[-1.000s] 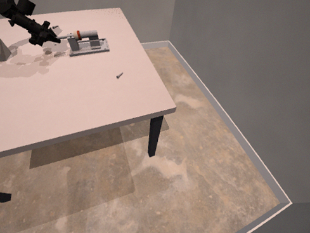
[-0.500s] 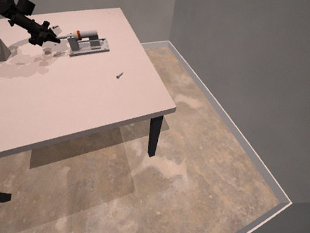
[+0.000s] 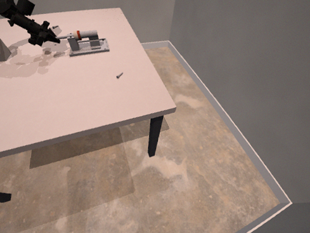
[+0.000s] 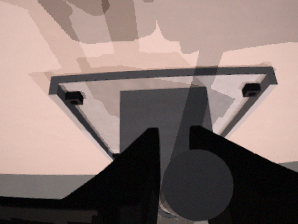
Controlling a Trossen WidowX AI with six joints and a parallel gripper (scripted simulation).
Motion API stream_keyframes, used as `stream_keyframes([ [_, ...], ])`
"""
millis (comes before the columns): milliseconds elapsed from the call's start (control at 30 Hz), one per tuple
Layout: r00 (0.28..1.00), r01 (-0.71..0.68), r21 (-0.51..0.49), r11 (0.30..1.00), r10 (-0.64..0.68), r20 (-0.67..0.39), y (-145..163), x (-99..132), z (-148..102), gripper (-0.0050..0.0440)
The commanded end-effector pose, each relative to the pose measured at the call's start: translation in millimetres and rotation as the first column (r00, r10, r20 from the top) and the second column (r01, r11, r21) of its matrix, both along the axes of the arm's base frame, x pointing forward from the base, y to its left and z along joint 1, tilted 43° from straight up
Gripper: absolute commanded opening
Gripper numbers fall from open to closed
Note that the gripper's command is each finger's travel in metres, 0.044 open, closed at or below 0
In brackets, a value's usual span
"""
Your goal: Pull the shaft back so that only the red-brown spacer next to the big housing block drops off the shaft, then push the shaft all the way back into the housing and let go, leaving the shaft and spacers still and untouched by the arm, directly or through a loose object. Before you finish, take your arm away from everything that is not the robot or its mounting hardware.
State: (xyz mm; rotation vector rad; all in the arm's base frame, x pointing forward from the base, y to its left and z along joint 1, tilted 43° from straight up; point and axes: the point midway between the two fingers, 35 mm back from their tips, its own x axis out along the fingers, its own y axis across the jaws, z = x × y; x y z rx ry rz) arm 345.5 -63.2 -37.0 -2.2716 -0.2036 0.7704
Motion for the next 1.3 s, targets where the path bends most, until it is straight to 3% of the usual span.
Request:
stream_keyframes([
  [0,1.000,-0.002,-0.002,1.000,0.002,0.001,0.3,-0.8,0.2,0.0000],
  [1267,1.000,-0.002,-0.002,1.000,0.002,0.001,0.8,-4.0,0.0,0.0000],
])
